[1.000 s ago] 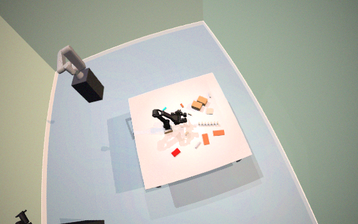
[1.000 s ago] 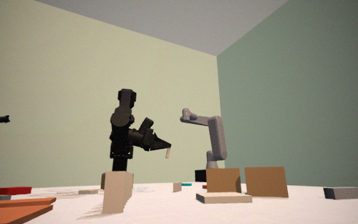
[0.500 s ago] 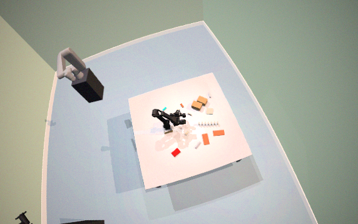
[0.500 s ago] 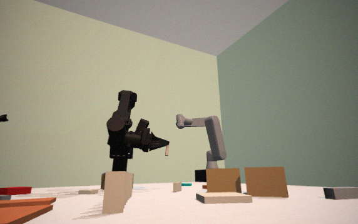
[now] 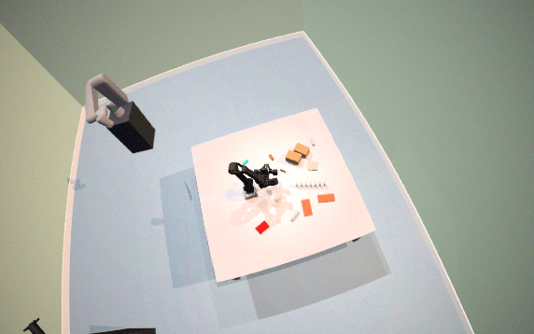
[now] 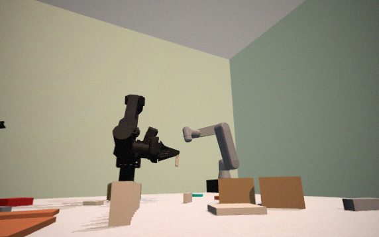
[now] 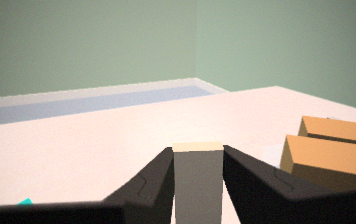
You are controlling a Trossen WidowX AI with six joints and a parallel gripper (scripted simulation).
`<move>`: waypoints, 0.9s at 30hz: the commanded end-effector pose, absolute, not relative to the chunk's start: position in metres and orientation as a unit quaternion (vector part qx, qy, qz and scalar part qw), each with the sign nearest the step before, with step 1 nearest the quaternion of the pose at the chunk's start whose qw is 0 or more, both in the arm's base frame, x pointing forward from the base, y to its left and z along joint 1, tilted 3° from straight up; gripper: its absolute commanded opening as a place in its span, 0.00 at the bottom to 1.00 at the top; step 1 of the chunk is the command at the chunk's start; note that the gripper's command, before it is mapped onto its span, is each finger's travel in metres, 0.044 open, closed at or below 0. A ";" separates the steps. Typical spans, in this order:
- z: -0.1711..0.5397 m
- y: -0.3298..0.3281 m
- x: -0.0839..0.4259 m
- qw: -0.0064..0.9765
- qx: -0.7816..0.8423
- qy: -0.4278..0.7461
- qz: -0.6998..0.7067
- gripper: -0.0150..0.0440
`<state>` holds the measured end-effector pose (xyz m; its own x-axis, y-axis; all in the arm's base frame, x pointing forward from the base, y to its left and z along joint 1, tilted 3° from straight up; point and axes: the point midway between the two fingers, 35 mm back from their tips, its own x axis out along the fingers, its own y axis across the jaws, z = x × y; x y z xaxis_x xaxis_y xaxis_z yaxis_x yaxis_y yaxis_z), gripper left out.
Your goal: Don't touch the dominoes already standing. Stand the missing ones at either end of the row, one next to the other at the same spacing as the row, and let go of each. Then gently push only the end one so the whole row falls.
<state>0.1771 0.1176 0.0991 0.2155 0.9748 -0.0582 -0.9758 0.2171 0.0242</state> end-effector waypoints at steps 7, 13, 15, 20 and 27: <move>0.081 0.118 0.183 0.777 -0.006 0.035 0.628 0.44; 0.071 0.119 0.187 0.777 -0.007 0.035 0.629 0.44; 0.067 0.119 0.188 0.776 -0.008 0.035 0.629 0.44; 0.059 0.119 0.189 0.776 -0.009 0.036 0.630 0.44; 0.047 0.120 0.190 0.775 -0.010 0.036 0.631 0.44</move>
<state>0.1919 0.1193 0.0530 0.2021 0.9773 -0.0634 -0.9789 0.2035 0.0170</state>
